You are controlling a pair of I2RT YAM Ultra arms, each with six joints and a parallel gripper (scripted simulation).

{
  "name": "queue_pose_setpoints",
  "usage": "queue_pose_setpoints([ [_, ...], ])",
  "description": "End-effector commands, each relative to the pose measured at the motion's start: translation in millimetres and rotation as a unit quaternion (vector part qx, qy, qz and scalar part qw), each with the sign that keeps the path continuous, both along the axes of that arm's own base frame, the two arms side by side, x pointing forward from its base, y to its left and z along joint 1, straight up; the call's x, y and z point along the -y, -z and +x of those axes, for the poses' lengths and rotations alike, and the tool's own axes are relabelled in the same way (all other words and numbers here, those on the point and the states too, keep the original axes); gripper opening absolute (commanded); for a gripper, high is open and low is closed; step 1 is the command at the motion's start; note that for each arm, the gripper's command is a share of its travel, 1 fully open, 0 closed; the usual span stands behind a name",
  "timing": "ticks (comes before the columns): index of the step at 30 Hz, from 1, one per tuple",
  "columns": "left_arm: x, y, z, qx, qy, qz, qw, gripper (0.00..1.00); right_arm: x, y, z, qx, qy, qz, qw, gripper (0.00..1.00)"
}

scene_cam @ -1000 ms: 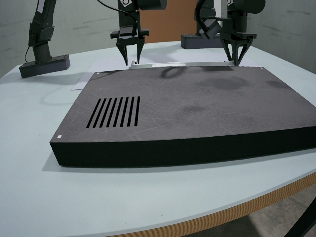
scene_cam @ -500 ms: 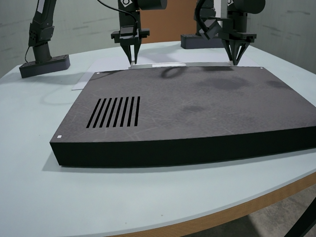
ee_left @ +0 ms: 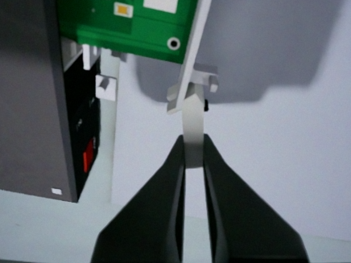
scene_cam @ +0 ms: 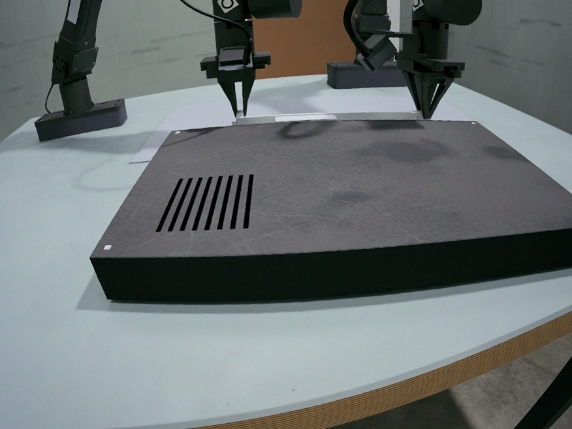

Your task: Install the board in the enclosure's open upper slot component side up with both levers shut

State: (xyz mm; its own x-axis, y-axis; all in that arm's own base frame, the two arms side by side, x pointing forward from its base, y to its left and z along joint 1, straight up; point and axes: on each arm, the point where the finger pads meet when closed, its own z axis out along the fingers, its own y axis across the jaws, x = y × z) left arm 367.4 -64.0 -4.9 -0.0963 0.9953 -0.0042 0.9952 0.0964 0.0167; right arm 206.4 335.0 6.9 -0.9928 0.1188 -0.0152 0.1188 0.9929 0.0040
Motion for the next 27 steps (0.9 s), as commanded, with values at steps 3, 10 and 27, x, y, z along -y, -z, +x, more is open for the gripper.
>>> queue_pose_setpoints([
  [3,-3,-4,7,0.001,0.046,-0.003,0.999,0.03,5,-5,4,0.007,-0.049,0.007,0.999,0.03],
  [10,-2,-4,11,0.002,0.097,-0.003,0.995,0.03,10,-5,4,0.007,-0.102,0.005,0.995,0.03],
  [27,-2,-4,12,0.002,0.115,-0.002,0.993,0.03,19,-5,7,0.007,-0.226,0.003,0.974,0.03],
])
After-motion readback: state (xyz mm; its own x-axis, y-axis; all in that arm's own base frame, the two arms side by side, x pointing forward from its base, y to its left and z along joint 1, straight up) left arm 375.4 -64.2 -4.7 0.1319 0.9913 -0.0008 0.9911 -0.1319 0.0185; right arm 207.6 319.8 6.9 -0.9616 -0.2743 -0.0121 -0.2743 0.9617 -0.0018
